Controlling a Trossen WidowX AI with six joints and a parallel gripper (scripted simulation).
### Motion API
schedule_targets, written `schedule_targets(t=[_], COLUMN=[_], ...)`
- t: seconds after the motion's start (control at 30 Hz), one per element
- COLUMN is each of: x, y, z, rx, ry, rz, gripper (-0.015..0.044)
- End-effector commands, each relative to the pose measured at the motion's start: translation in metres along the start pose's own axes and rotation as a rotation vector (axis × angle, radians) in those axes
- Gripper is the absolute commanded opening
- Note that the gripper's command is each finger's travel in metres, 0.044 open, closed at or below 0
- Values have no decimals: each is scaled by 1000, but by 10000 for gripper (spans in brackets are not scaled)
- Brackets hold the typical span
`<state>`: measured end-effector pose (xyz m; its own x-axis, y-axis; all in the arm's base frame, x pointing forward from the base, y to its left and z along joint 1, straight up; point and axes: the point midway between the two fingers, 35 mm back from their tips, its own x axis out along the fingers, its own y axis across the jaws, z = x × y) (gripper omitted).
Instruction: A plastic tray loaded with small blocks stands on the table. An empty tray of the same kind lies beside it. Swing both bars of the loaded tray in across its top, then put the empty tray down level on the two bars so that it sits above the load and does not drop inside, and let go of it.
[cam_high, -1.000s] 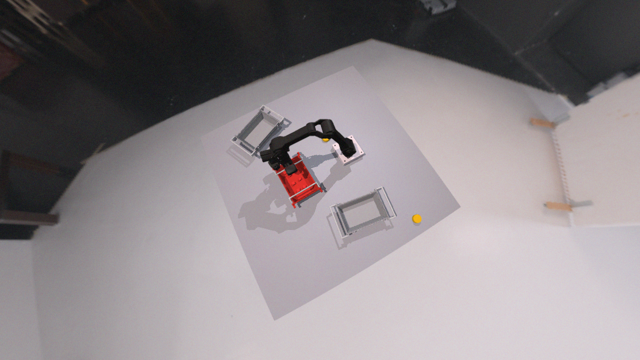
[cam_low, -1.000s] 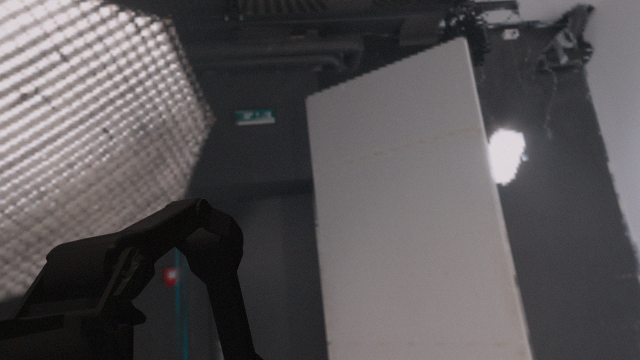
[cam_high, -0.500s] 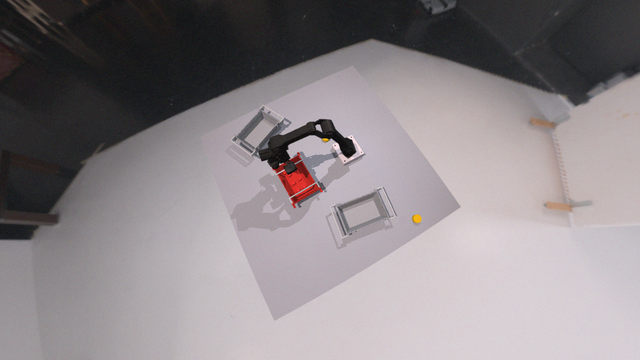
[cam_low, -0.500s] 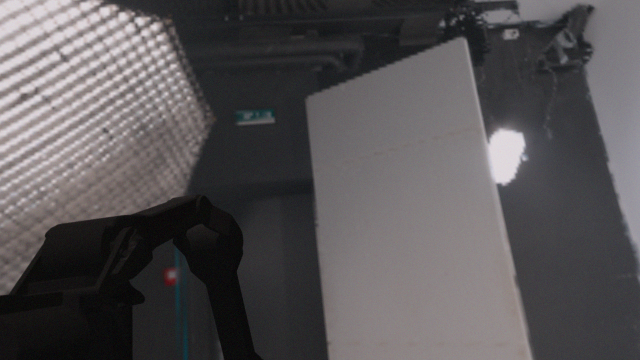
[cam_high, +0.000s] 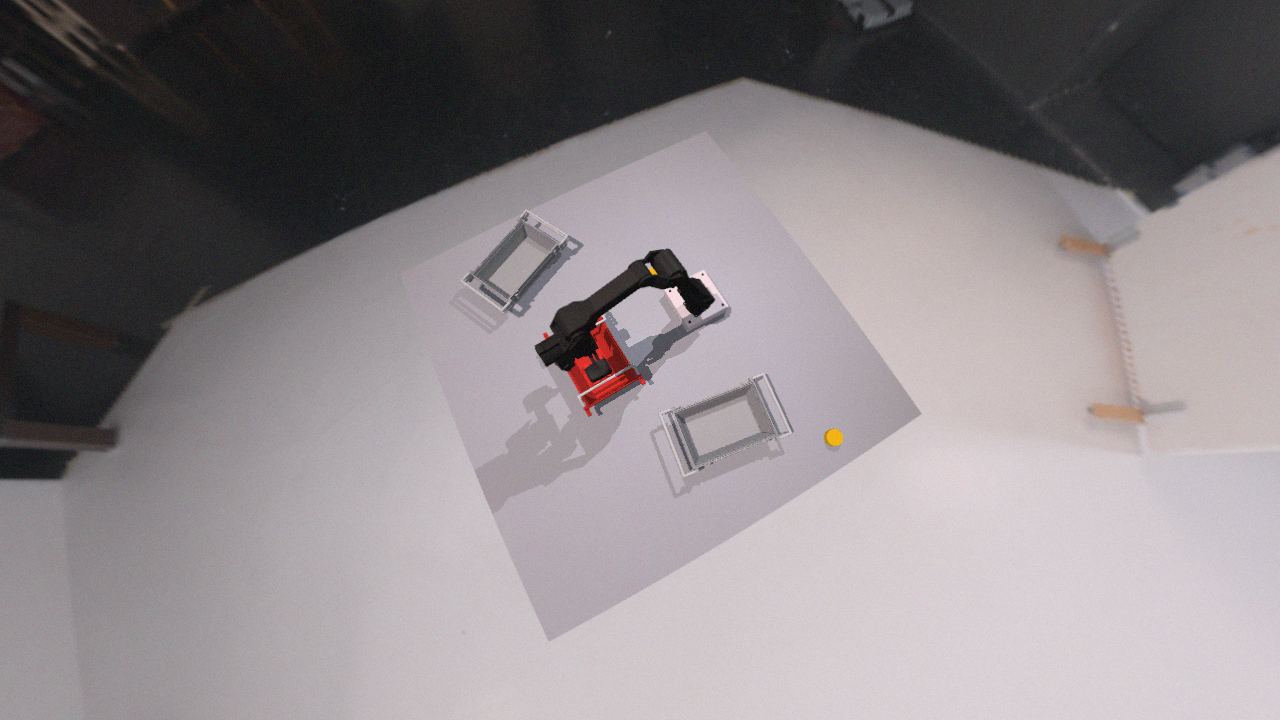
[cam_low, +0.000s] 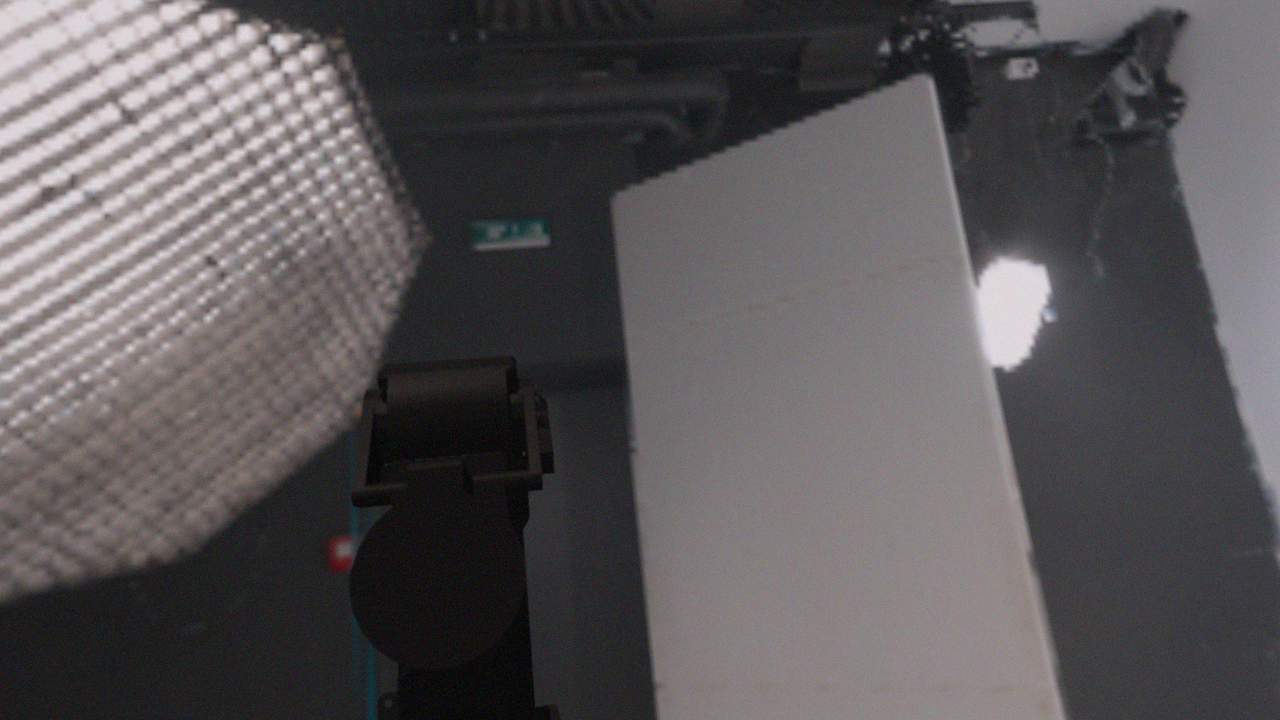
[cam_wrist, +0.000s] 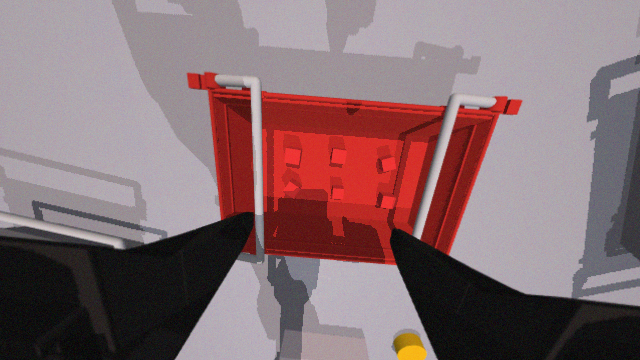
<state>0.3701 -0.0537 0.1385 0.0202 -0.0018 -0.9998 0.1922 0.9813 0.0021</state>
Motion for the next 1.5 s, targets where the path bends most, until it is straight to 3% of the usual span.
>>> schedule_targets(t=[0.0,0.4,0.73,1.03,1.47], x=[3,22,37,42,102], y=[67,215,263,264,267], z=[-21,-143,-257,-260,-259], rx=[26,66,146,149,149], ry=[-7,5,11,11,11], rz=[7,20,26,27,27], gripper=[440,440,440,440,440])
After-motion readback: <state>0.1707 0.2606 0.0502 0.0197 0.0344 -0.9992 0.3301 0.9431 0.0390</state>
